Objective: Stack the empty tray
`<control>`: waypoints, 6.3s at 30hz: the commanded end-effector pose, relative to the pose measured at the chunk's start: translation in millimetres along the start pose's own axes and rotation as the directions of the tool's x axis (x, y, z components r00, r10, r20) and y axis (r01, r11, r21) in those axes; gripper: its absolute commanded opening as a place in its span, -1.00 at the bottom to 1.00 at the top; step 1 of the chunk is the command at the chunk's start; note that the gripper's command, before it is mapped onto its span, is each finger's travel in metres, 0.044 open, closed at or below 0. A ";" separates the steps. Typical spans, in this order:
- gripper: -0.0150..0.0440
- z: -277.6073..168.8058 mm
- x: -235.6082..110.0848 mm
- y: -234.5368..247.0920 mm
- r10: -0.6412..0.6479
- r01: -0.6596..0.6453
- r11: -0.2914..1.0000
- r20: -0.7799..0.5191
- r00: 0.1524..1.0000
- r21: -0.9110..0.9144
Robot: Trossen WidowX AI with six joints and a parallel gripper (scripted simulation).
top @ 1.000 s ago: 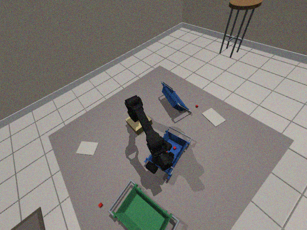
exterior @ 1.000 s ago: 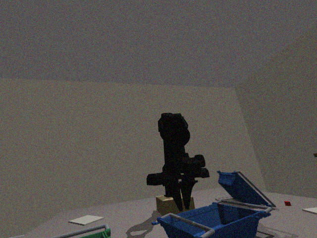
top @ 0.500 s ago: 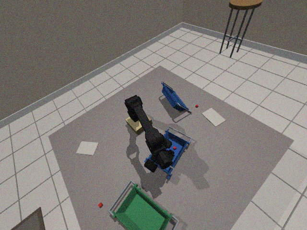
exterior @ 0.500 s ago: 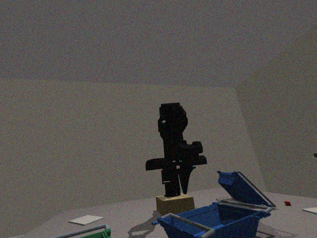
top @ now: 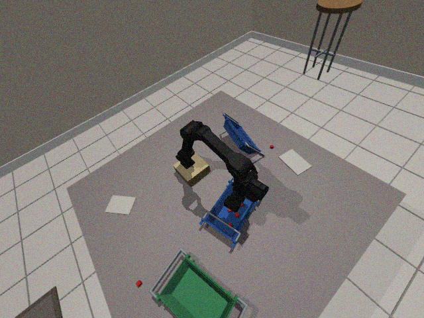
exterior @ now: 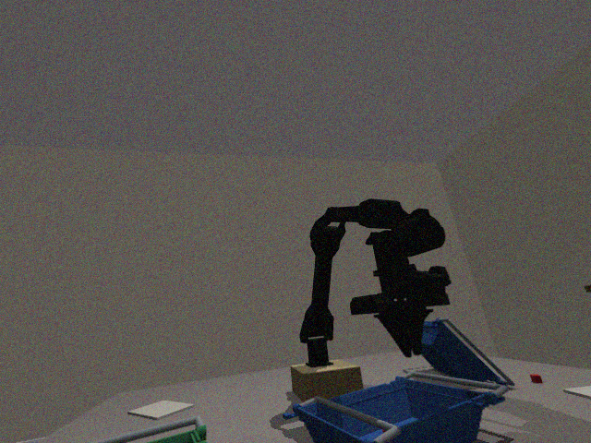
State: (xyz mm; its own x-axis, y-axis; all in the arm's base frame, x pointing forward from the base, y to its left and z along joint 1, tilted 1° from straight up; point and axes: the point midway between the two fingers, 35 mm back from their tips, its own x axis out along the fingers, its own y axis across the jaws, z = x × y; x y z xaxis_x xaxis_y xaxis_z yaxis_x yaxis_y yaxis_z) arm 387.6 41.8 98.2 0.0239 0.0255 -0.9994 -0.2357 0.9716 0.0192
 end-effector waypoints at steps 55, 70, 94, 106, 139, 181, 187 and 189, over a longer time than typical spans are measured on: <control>-0.20 -25.4 56.1 51.0 0.003 -0.003 1.000 -0.002 1.000 0.003; -0.20 -22.6 29.1 42.4 0.002 -0.002 1.000 -0.002 1.000 0.003; -0.20 -21.2 28.1 41.7 -0.004 0.004 1.000 0.008 1.000 0.002; -0.49 -21.2 28.1 41.7 -0.004 0.004 1.000 0.008 1.000 0.002; -0.49 -87.3 -91.9 257.6 0.037 0.019 0.114 0.023 0.999 -0.993; -0.49 -221.5 -37.4 368.0 0.031 0.016 -0.851 -0.020 0.999 -0.525; -0.49 -223.1 -16.8 366.6 0.031 0.016 -0.851 -0.020 0.999 -0.525; -0.49 -223.1 -16.1 366.5 0.031 0.016 -0.851 -0.020 0.999 -0.525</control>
State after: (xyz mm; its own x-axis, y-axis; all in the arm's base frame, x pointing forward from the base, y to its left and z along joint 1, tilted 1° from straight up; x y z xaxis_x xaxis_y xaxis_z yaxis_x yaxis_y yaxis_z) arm 84.5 345.8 122.6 -0.0026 0.0515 -0.9987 -0.3115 -0.9490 -0.0482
